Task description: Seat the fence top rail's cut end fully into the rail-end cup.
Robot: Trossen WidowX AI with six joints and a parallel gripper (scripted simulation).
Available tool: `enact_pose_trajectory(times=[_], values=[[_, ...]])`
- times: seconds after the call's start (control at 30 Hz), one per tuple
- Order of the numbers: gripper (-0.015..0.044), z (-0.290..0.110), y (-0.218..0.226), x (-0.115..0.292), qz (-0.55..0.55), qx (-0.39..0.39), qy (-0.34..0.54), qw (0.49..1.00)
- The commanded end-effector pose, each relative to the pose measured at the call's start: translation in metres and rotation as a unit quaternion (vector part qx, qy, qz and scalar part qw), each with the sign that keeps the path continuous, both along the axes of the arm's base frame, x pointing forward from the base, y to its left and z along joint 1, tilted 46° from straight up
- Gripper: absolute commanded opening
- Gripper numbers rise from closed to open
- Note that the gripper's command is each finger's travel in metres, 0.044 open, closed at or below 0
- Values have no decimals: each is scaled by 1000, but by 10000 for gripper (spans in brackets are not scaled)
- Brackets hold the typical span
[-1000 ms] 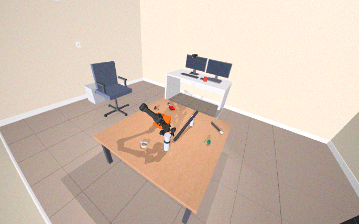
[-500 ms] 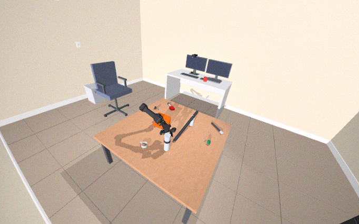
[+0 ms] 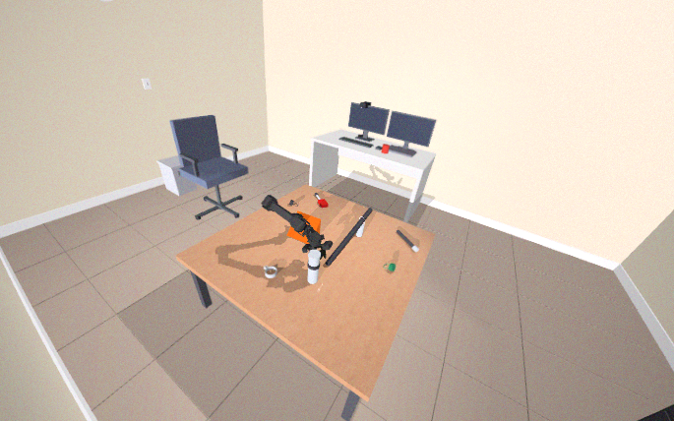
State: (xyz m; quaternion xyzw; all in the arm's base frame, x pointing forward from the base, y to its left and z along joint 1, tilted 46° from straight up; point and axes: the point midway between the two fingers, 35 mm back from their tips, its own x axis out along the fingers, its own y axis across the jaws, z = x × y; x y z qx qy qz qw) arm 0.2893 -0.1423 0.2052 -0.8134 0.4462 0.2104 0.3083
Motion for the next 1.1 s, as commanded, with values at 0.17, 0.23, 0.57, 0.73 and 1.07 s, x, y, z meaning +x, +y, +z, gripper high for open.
enact_pose_trajectory(times=[0.17,0.23,0.57,0.73,1.07], values=[[0,-2,0,7,-27,1,-25,999],[0,-2,0,7,-28,1,-26,999],[0,-2,0,17,-63,2,-63,996],[0,-2,0,20,-78,2,-78,994],[0,-1,-1,23,-86,3,-87,993]])
